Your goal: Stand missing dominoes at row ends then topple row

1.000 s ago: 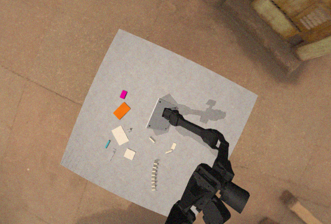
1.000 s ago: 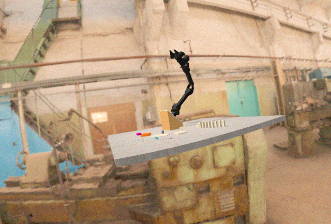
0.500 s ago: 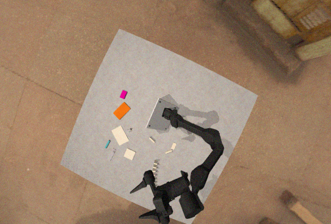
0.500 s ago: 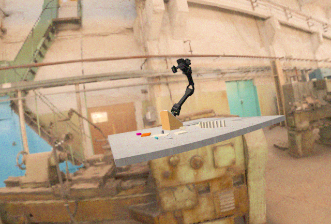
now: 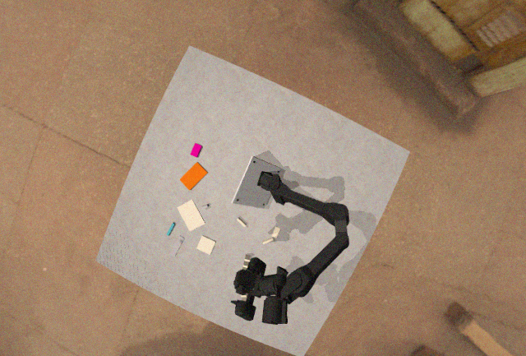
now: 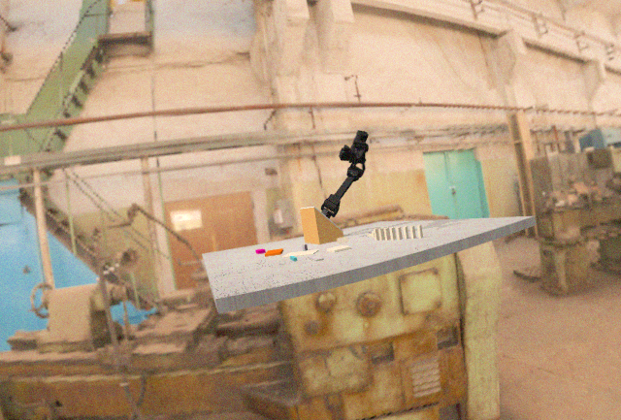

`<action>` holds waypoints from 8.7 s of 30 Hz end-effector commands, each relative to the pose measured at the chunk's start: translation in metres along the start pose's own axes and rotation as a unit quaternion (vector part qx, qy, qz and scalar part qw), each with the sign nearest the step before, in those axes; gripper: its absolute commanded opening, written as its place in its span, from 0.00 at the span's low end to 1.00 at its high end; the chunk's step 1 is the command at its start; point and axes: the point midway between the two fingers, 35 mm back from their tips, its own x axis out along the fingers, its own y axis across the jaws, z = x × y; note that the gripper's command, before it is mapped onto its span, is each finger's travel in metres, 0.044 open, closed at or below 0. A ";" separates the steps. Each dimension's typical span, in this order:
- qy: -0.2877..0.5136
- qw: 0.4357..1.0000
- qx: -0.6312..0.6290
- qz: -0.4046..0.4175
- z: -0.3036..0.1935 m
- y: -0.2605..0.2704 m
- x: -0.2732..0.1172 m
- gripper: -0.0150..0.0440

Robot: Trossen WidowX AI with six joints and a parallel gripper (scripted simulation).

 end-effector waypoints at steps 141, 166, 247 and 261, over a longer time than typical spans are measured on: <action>0.206 -0.594 -0.646 0.432 -0.130 -0.323 0.022 1.00; 0.129 -0.694 -0.537 0.462 -0.136 -0.337 0.032 1.00; 0.237 0.868 -0.155 -0.408 -0.097 -0.234 -0.015 0.44; 0.016 0.832 0.285 -0.475 -0.090 -0.215 -0.033 0.44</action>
